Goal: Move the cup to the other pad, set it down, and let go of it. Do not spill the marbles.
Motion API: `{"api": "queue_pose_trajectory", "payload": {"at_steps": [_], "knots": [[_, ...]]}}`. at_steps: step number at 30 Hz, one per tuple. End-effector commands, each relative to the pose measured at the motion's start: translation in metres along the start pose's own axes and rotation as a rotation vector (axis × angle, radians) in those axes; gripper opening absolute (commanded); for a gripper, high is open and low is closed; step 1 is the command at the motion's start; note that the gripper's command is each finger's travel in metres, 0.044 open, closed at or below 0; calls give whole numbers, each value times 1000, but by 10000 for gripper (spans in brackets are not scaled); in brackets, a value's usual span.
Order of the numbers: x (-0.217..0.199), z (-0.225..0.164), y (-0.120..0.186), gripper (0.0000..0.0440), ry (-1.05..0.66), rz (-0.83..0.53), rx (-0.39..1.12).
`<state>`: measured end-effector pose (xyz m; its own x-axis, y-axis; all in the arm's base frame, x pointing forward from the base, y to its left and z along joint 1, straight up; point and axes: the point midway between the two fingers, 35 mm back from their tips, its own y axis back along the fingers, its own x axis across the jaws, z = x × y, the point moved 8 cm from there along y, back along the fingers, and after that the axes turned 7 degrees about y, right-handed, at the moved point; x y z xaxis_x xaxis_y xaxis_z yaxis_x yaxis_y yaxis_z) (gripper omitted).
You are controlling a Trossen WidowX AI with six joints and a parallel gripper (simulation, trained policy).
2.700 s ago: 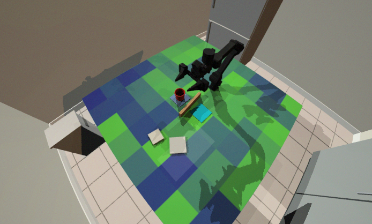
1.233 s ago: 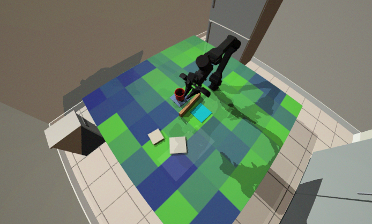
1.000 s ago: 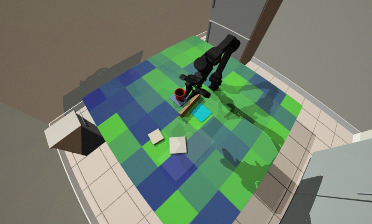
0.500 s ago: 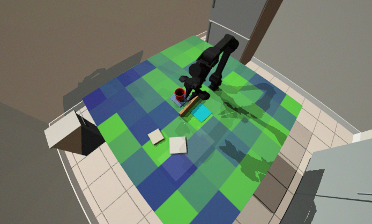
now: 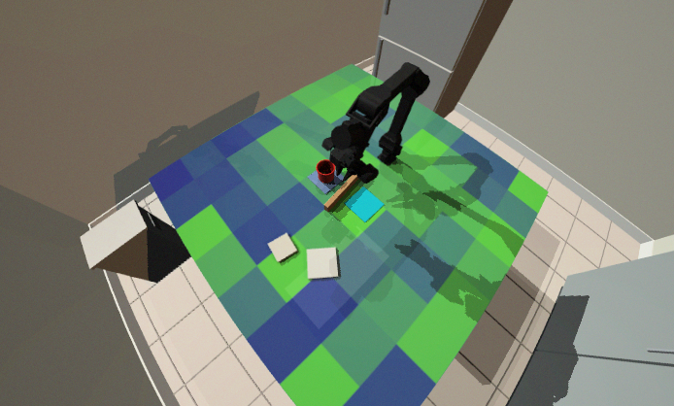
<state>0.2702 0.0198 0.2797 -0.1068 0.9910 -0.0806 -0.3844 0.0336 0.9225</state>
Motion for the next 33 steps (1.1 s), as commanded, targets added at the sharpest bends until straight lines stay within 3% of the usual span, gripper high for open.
{"api": "queue_pose_trajectory", "payload": {"at_steps": [1,19,33], "knots": [[-4,2,-1,121,14,-9,43],[-26,-7,-21,111,92,-8,305],[-47,-19,-50,134,123,0,420]]}}
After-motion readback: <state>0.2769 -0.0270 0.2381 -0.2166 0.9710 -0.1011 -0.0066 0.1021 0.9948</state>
